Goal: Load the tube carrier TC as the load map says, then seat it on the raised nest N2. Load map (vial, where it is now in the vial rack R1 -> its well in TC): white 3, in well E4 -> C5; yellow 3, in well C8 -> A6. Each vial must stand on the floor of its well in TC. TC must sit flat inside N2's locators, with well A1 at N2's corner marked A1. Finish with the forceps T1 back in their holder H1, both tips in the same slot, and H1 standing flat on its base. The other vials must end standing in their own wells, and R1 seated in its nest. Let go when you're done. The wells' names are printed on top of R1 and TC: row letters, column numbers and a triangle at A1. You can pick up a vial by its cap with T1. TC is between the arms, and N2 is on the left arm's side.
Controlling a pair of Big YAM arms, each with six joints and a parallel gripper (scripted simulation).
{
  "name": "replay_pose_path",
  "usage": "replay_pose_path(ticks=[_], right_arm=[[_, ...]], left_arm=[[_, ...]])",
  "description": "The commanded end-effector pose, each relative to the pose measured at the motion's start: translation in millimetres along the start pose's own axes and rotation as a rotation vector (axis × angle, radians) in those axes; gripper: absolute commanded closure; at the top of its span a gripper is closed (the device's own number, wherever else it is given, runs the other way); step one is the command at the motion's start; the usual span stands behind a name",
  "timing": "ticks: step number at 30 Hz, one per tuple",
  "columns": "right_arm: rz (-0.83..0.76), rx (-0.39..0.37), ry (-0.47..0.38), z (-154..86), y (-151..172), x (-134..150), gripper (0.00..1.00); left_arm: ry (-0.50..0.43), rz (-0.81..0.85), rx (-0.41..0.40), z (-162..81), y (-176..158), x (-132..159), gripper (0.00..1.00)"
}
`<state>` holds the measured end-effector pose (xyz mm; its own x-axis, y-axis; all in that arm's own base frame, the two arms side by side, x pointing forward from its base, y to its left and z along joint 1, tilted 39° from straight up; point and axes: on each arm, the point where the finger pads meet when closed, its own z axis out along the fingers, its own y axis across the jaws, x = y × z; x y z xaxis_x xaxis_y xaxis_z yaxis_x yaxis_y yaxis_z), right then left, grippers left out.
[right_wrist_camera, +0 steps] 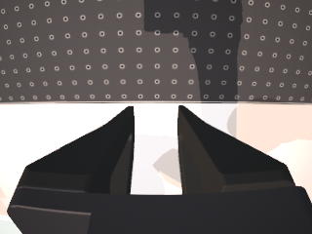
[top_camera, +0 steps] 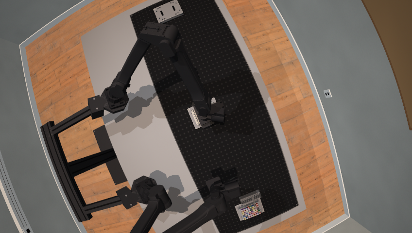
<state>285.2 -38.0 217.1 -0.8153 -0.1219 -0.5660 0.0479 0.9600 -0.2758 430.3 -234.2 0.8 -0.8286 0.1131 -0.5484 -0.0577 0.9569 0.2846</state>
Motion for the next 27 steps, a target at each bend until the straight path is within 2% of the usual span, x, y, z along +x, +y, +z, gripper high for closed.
replay_pose_path(ticks=[1,7,8,10,12,16,19,21,24,25,27], right_arm=[[0.015,0.003,-0.019,-7.5,-3.2,-10.2,0.76],[0.015,0.003,-0.019,-7.5,-3.2,-10.2,0.76],[0.015,0.003,-0.019,-7.5,-3.2,-10.2,0.76],[0.015,0.003,-0.019,-7.5,-3.2,-10.2,0.76],[0.015,0.003,-0.019,-7.5,-3.2,-10.2,0.76],[0.015,0.003,-0.019,-7.5,-3.2,-10.2,0.76],[0.015,0.003,-0.019,-7.5,-3.2,-10.2,0.76],[0.015,0.003,-0.019,-7.5,-3.2,-10.2,0.76],[0.015,0.003,-0.019,-7.5,-3.2,-10.2,0.76],[0.015,0.003,-0.019,-7.5,-3.2,-10.2,0.76],[0.015,0.003,-0.019,-7.5,-3.2,-10.2,0.76]], left_arm=[[-0.034,-0.02,0.023,-0.1,-6.9,-26.7,0.0],[-0.028,-0.016,0.018,9.9,-7.6,-25.8,0.0],[-0.062,-0.008,0.052,-9.5,-20.2,-32.6,0.0],[-0.035,0.006,0.034,7.9,-19.7,-21.1,0.0],[-0.027,-0.015,0.017,18.6,-7.7,-24.7,0.0],[-0.021,-0.01,0.014,26.5,-5.2,-18.9,0.0],[-0.038,-0.007,0.03,22.2,-11.9,-22.9,0.0],[-0.025,-0.013,0.016,34.2,-6.2,-21.5,0.0],[-0.027,-0.014,0.016,34.2,-5.6,-22.1,0.0],[-0.052,-0.004,0.042,14.5,-15.4,-27.8,0.0],[-0.052,0.001,0.044,13.6,-16.9,-26.3,0.0]])
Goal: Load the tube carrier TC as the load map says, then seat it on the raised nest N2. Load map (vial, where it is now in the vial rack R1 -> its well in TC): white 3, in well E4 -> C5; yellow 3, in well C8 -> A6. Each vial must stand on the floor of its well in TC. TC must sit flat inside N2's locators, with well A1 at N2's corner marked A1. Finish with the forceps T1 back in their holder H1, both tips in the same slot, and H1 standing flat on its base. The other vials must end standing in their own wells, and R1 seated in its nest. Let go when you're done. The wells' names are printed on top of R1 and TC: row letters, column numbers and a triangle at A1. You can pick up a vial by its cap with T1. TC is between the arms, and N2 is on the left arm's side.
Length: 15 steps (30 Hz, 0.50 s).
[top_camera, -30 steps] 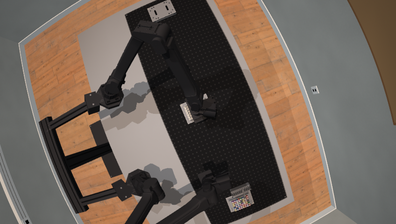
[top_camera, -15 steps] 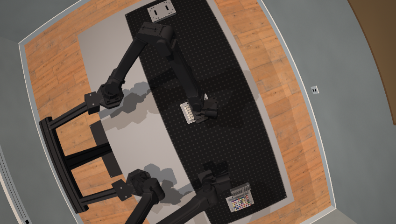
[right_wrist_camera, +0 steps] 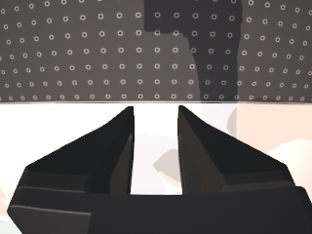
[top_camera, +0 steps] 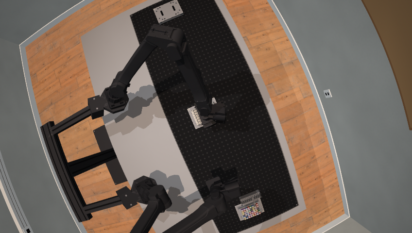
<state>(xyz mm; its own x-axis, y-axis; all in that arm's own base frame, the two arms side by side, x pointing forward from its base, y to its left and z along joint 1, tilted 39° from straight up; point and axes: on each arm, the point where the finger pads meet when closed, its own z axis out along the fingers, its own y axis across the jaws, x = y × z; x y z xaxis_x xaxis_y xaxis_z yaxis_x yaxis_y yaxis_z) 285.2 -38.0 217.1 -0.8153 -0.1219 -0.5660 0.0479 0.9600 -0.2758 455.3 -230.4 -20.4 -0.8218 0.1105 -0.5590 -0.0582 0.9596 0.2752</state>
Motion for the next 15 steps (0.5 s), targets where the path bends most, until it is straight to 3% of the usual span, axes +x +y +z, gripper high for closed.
replay_pose_path(ticks=[1,15], right_arm=[[0.015,0.003,-0.019,-7.5,-3.2,-10.2,0.76],[0.015,0.003,-0.019,-7.5,-3.2,-10.2,0.76]], left_arm=[[-0.037,0.0,0.031,-15.0,-9.0,-18.0,0.0],[-0.017,0.014,0.019,-10.6,-2.9,-2.3,0.0]])
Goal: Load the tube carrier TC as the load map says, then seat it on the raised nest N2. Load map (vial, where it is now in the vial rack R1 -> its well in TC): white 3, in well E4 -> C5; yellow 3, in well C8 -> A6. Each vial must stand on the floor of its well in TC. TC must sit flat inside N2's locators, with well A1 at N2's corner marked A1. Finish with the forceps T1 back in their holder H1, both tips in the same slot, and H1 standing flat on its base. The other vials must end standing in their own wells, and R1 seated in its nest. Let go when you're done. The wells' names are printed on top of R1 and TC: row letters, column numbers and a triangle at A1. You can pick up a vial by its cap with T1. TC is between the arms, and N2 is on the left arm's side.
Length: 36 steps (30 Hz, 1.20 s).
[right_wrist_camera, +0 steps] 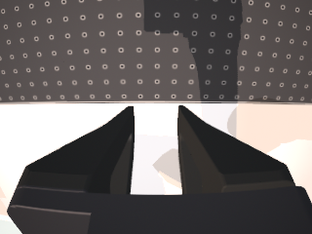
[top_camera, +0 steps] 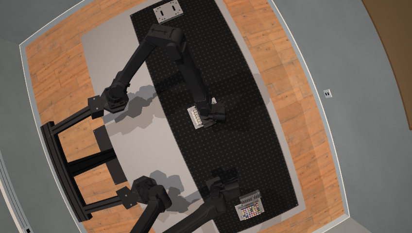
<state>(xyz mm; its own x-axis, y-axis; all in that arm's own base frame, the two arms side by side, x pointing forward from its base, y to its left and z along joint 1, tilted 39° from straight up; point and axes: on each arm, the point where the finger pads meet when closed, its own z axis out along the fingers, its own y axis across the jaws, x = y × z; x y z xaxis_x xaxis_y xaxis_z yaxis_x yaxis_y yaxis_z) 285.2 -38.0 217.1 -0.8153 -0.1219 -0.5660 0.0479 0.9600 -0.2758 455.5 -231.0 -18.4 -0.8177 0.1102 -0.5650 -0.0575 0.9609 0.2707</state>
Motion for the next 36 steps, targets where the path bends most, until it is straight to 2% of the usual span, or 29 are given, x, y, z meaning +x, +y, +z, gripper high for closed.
replay_pose_path(ticks=[1,13,17,36], right_arm=[[0.015,0.003,-0.019,-7.5,-3.2,-10.2,0.76],[0.015,0.003,-0.019,-7.5,-3.2,-10.2,0.76],[0.015,0.003,-0.019,-7.5,-3.2,-10.2,0.76],[0.015,0.003,-0.019,-7.5,-3.2,-10.2,0.76]], left_arm=[[-0.012,0.015,0.016,-9.2,-3.0,-1.0,0.0],[-0.018,0.011,0.019,-10.0,-5.0,-3.9,0.0],[-0.009,0.0,0.009,-4.0,-2.8,-3.4,0.06],[-0.009,0.0,0.009,-4.0,-2.8,-3.4,0.13]])
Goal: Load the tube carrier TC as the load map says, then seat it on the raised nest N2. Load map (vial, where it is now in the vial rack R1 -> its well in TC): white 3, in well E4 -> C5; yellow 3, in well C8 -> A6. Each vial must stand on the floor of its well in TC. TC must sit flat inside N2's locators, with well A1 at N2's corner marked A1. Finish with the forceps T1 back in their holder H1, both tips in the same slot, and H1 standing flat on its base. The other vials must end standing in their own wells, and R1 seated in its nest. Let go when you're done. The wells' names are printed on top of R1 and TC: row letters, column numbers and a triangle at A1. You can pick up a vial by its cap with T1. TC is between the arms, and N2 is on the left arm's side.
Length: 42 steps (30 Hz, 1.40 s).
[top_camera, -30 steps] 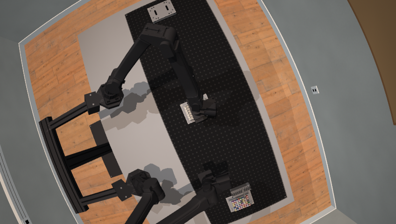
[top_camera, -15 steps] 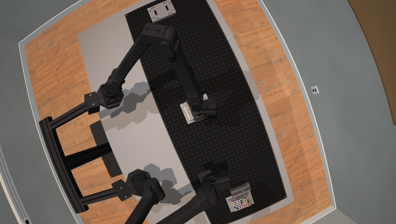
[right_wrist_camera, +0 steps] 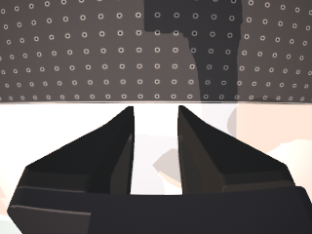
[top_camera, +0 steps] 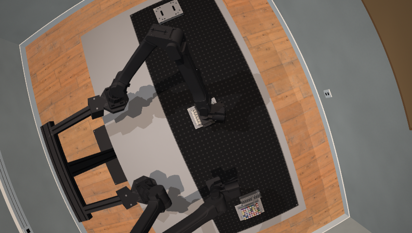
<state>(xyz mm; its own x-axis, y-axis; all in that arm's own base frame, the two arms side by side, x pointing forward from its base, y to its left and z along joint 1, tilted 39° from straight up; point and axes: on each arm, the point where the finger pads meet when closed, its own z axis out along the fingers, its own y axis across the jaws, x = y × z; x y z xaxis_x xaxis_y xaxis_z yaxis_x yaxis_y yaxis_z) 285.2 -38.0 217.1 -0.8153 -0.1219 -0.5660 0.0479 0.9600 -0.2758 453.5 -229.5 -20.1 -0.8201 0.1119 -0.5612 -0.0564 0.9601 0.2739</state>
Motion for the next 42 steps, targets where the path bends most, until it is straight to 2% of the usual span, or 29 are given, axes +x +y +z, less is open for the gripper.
replay_pose_path(ticks=[1,12,14,29,31,34,42], right_arm=[[0.015,0.003,-0.019,-7.5,-3.2,-10.2,0.76],[0.015,0.003,-0.019,-7.5,-3.2,-10.2,0.76],[0.015,0.003,-0.019,-7.5,-3.2,-10.2,0.76],[0.015,0.003,-0.019,-7.5,-3.2,-10.2,0.76],[0.015,0.003,-0.019,-7.5,-3.2,-10.2,0.76],[0.015,0.003,-0.019,-7.5,-3.2,-10.2,0.76],[0.015,0.003,-0.019,-7.5,-3.2,-10.2,0.76]], left_arm=[[-0.013,-0.003,0.011,-4.6,-3.9,-6.2,0.13],[-0.013,-0.003,0.011,-4.6,-3.9,-6.2,0.46],[-0.013,-0.003,0.011,-4.6,-3.9,-6.2,0.46],[-0.013,-0.003,0.011,-4.6,-3.9,-6.2,0.91],[-0.013,-0.003,0.011,-4.6,-3.9,-6.2,0.91],[-0.013,-0.003,0.011,-4.6,-3.9,-6.2,1.0],[-0.013,-0.003,0.011,-4.6,-3.9,-6.2,1.0]])
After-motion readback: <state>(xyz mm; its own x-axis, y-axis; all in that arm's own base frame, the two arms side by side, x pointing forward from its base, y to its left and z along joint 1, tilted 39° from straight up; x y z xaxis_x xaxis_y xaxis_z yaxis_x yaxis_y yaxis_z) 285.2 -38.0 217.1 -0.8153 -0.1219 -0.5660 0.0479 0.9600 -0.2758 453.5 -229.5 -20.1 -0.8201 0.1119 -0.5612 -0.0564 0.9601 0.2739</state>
